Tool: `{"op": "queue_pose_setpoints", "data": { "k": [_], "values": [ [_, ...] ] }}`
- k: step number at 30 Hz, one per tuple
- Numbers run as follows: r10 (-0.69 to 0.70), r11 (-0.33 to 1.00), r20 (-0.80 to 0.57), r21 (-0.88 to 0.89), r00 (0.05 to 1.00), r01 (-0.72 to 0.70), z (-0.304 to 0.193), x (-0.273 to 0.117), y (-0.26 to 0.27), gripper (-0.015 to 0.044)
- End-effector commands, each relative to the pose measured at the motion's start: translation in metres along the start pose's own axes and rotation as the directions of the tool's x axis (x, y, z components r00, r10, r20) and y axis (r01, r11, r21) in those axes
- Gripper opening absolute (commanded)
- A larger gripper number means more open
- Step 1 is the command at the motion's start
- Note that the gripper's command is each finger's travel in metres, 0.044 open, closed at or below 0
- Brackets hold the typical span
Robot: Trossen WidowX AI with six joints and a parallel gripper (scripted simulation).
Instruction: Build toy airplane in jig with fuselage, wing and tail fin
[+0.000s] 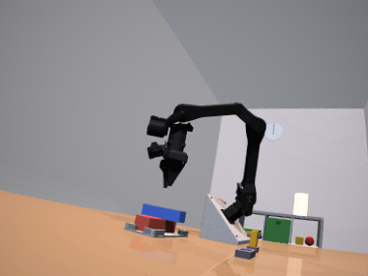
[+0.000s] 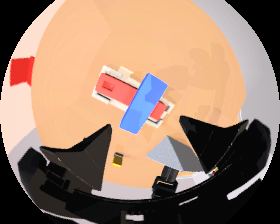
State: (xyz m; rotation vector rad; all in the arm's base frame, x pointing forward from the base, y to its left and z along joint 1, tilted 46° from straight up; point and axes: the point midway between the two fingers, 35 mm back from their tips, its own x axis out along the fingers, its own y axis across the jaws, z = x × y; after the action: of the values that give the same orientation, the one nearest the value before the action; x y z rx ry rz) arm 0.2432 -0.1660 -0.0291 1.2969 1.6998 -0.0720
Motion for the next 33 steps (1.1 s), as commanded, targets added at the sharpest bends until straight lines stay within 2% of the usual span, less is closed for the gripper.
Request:
{"op": "queue_pose_setpoints", "data": {
  "k": [1,3,5,24,33],
  "values": [
    [-0.004,0.766,0.0,-0.643,1.0,0.003,0.001,0.001,0.0,0.044],
    [-0.004,0.643,0.0,-0.766,1.0,0.003,0.001,0.001,0.0,0.044],
    [-0.004,0.594,0.0,-0.804,1.0,0.003,0.002,0.002,0.0,0.044],
    [-0.005,0.595,0.001,-0.804,1.0,0.003,0.0,0.001,0.002,0.044],
    [-0.007,0.625,0.025,-0.78,1.0,0.024,-0.093,-0.017,0.085,0.044]
  ]
}}
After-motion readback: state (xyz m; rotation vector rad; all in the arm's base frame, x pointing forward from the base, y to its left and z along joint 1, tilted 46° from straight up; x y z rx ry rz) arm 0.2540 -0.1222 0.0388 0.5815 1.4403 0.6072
